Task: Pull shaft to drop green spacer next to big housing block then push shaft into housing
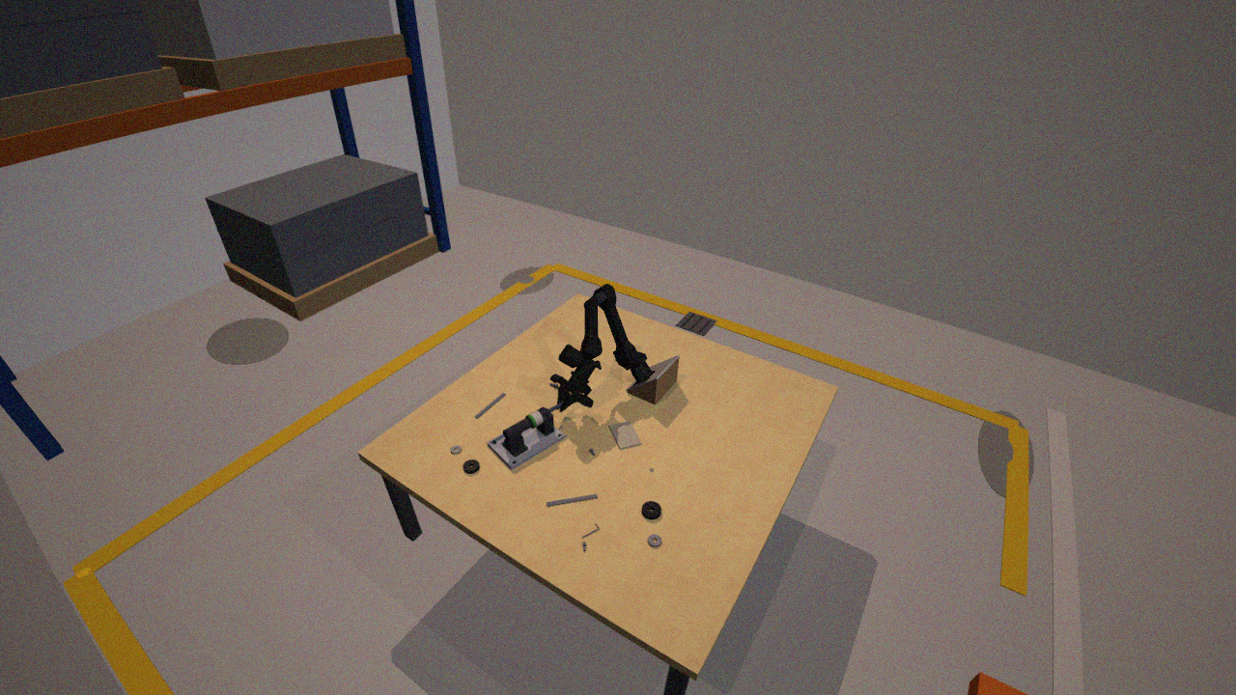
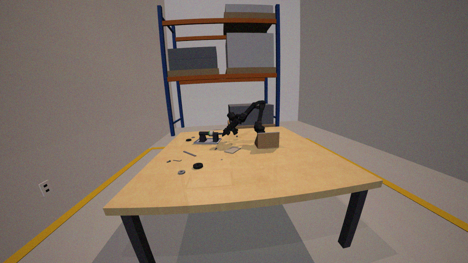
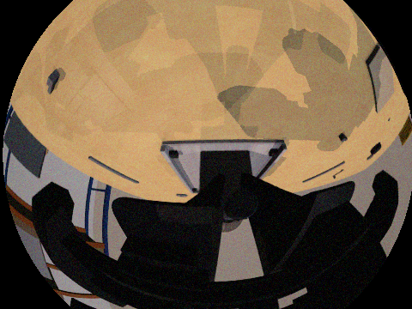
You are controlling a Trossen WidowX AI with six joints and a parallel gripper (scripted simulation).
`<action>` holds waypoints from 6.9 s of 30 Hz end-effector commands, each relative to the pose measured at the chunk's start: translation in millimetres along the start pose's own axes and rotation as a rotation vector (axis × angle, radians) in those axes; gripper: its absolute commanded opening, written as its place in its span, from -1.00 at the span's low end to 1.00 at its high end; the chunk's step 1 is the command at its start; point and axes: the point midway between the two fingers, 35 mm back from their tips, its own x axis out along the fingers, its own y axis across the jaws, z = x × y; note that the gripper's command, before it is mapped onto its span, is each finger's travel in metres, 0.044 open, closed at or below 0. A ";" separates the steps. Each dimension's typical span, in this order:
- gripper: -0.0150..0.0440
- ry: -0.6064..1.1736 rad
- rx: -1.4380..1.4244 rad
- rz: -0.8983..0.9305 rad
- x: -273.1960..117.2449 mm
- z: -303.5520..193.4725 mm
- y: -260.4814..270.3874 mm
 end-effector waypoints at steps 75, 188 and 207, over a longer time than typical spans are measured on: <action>-0.49 -0.001 0.003 -0.001 -5.3 5.5 -0.3; -0.49 -0.001 0.002 -0.001 -12.8 13.1 -0.3; -0.49 -0.001 0.002 -0.001 -14.1 14.4 -0.3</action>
